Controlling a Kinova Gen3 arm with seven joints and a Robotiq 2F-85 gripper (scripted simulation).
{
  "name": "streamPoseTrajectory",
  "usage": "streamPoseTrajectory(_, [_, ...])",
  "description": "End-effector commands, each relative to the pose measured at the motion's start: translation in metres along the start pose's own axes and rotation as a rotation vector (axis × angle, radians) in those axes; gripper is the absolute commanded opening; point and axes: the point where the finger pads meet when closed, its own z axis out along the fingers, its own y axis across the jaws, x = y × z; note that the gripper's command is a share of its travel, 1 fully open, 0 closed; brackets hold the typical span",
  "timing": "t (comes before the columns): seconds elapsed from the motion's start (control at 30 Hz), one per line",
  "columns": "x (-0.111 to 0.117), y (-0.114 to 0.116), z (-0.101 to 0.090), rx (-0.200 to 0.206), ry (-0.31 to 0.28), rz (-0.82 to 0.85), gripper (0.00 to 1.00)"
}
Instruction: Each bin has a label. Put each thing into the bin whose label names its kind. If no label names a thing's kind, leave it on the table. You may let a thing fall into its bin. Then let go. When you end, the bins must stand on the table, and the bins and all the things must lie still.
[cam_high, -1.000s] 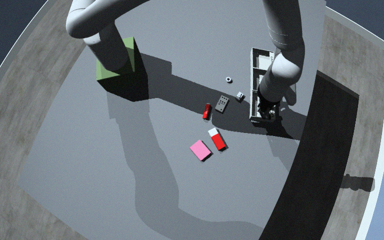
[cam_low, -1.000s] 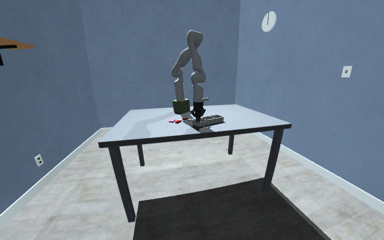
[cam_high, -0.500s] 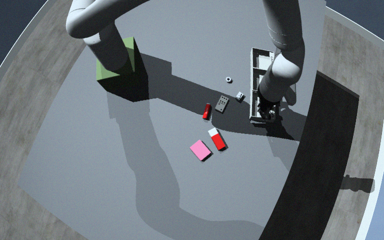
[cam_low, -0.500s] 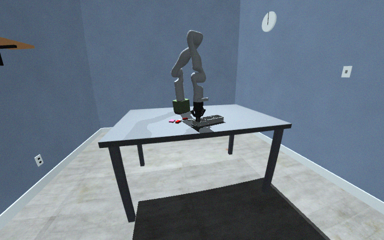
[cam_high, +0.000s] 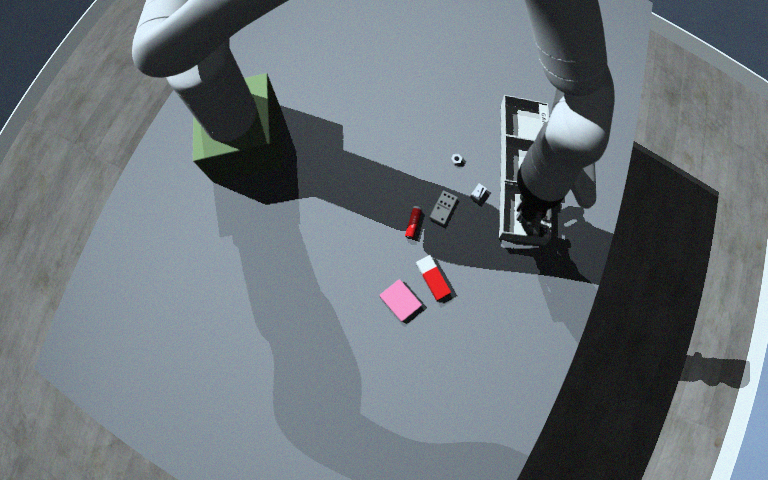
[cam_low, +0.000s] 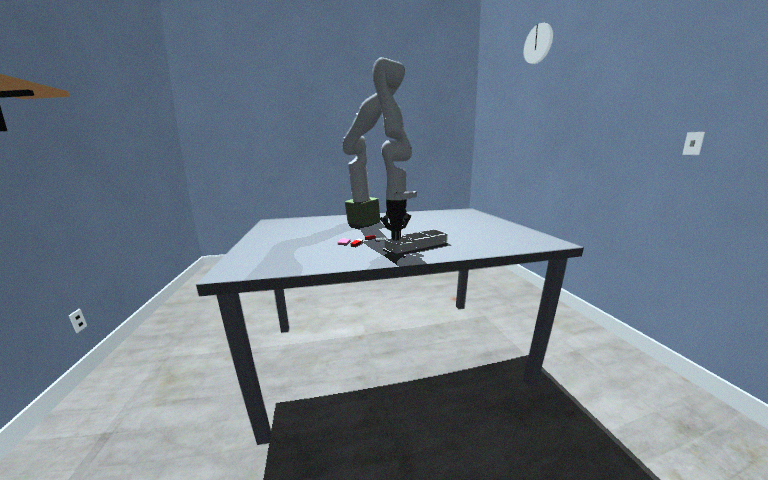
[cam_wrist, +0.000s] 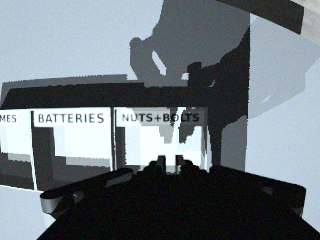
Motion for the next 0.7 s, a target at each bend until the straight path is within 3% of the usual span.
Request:
streamPoseTrajectory(0.0, [-0.001,0.0,-0.007,-0.003,-0.001,0.0,0.09])
streamPoseTrajectory(0.47, [-0.001,0.0,-0.038,-0.004,-0.001,0.001,0.09])
streamPoseTrajectory(0.67, [0.001,-0.001,-0.038,-0.002,0.005,-0.004,0.09])
